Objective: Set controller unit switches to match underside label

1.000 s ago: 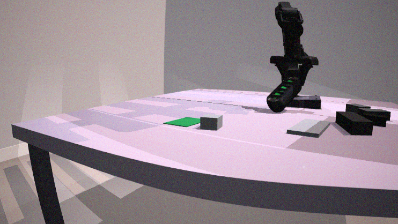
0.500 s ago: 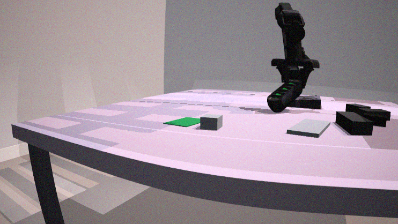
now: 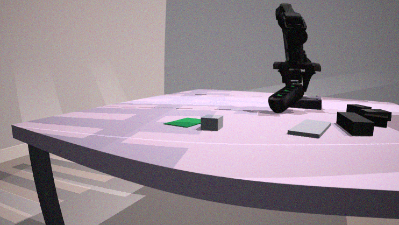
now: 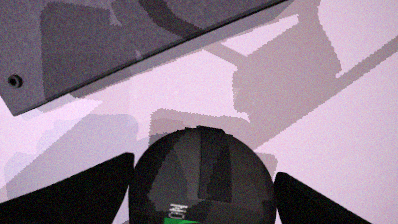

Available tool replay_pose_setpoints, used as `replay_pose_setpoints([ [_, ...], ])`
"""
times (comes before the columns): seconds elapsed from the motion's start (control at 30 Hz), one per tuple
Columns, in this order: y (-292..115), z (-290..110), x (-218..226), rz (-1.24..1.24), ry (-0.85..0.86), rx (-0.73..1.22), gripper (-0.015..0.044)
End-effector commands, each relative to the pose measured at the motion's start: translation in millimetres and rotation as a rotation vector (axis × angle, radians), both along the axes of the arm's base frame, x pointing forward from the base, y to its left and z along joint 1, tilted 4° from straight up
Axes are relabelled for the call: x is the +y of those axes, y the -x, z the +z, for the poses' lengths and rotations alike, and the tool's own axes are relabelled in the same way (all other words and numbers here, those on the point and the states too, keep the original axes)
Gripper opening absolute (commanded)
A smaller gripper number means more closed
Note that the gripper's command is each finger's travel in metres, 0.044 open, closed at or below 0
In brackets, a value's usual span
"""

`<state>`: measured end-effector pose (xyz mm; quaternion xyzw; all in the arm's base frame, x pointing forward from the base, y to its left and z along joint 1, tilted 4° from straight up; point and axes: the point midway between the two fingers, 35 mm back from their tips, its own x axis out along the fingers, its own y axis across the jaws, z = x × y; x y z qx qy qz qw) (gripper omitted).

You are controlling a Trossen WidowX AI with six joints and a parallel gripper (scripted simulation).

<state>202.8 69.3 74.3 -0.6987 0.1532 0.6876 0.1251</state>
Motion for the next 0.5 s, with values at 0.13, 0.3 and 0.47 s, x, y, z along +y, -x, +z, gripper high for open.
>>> replay_pose_setpoints([
  [0.13,3.0,-6.8,-1.7,-0.008,0.015,-0.005,0.0337],
  [0.3,4.7,-10.2,-1.1,-0.008,0.015,-0.004,0.0338],
  [0.47,6.3,-13.7,-0.6,-0.008,0.015,-0.004,0.0338],
])
